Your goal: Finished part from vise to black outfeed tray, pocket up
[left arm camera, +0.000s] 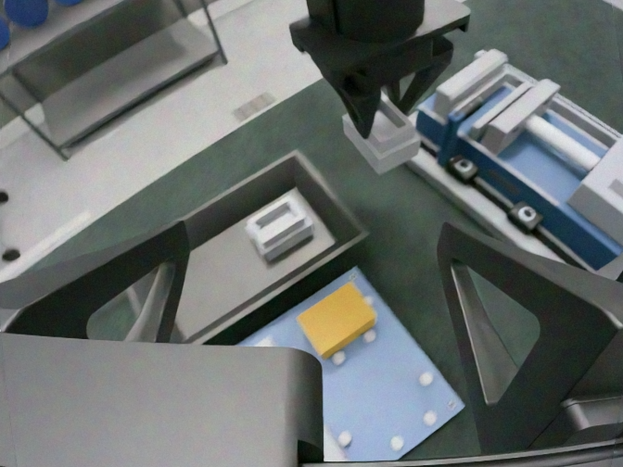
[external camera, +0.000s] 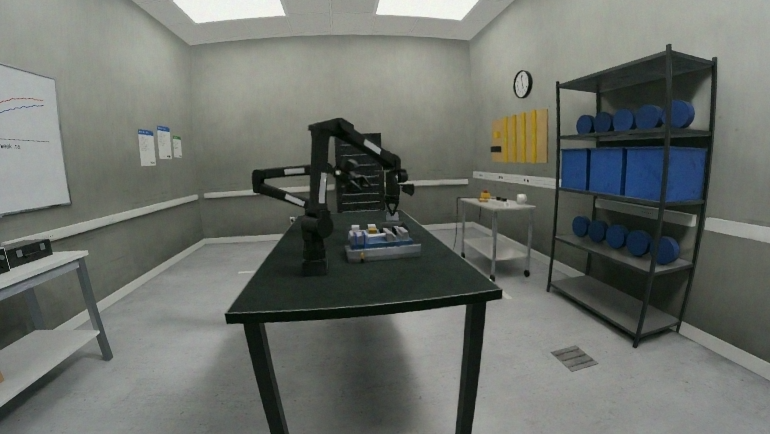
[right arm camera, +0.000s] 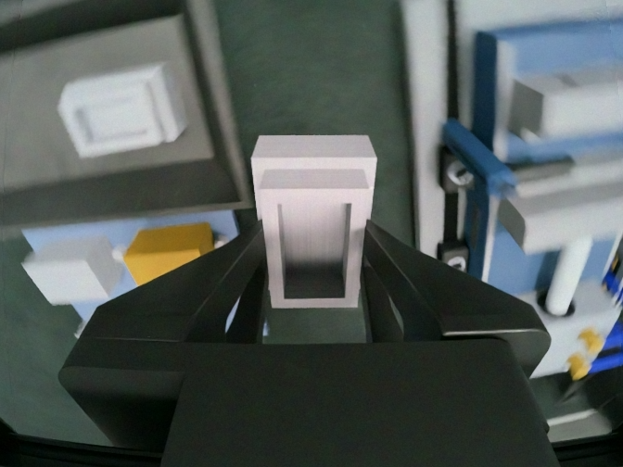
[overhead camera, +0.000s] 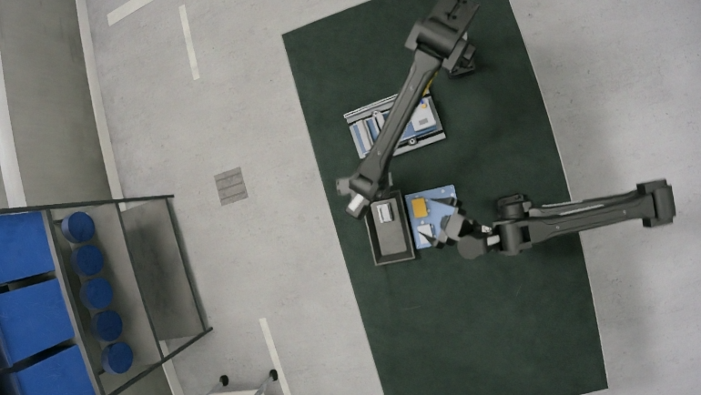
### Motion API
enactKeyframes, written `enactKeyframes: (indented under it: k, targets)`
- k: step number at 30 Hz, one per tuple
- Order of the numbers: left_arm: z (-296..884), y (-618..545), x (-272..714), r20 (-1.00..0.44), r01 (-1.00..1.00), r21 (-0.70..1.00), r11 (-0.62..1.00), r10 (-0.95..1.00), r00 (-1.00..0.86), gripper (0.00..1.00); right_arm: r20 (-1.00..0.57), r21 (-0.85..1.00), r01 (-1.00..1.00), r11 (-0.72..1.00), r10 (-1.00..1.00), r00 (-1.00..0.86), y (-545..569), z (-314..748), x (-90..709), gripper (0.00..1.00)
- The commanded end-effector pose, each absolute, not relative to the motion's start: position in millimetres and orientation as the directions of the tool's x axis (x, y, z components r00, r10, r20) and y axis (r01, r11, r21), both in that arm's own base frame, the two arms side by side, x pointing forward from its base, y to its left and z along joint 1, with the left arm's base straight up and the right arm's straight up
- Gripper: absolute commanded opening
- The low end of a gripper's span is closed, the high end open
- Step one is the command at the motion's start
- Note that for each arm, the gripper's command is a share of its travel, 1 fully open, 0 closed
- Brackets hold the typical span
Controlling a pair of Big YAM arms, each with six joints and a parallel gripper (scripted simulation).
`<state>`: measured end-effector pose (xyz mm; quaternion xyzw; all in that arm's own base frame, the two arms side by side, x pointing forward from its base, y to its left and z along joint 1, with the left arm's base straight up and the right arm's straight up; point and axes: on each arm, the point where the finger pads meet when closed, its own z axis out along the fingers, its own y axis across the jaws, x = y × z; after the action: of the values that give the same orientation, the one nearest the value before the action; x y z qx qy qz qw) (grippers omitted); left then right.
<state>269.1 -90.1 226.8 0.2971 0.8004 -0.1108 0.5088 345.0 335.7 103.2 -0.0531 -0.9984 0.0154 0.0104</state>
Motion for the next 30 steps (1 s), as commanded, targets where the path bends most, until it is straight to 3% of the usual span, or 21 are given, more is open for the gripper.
enactKeyframes:
  k: [1, 3, 8, 18, 20, 30]
  targets:
    - [258, -68, 279, -0.870, 0.578, 0.187, 0.794, 0.407, -0.278, 1.00, -0.018, 0.017, -0.168, 0.986, -0.168, -0.986, 374, 123, 363, 0.28]
    - [258, -68, 279, -0.870, 0.578, 0.187, 0.794, 0.407, -0.278, 1.00, -0.018, 0.017, -0.168, 0.986, -0.168, -0.986, 374, 123, 363, 0.28]
    - [262, -36, 278, -0.862, 0.548, 0.167, 0.820, 0.391, -0.323, 1.00, -0.022, 0.012, -0.457, 0.889, -0.457, -0.889, 411, 115, 366, 0.28]
    - [278, 15, 267, -0.872, 0.478, 0.114, 0.871, 0.319, -0.372, 1.00, -0.025, 0.000, -0.864, 0.504, -0.863, -0.504, 481, 101, 372, 0.28]
    - [278, 15, 267, -0.872, 0.478, 0.114, 0.871, 0.319, -0.372, 1.00, -0.025, 0.000, -0.864, 0.504, -0.863, -0.504, 481, 101, 372, 0.28]
    - [297, 58, 256, -0.902, 0.370, 0.067, 0.927, 0.215, -0.375, 1.00, -0.017, -0.007, -0.999, 0.049, -0.999, -0.049, 546, 83, 377, 0.28]
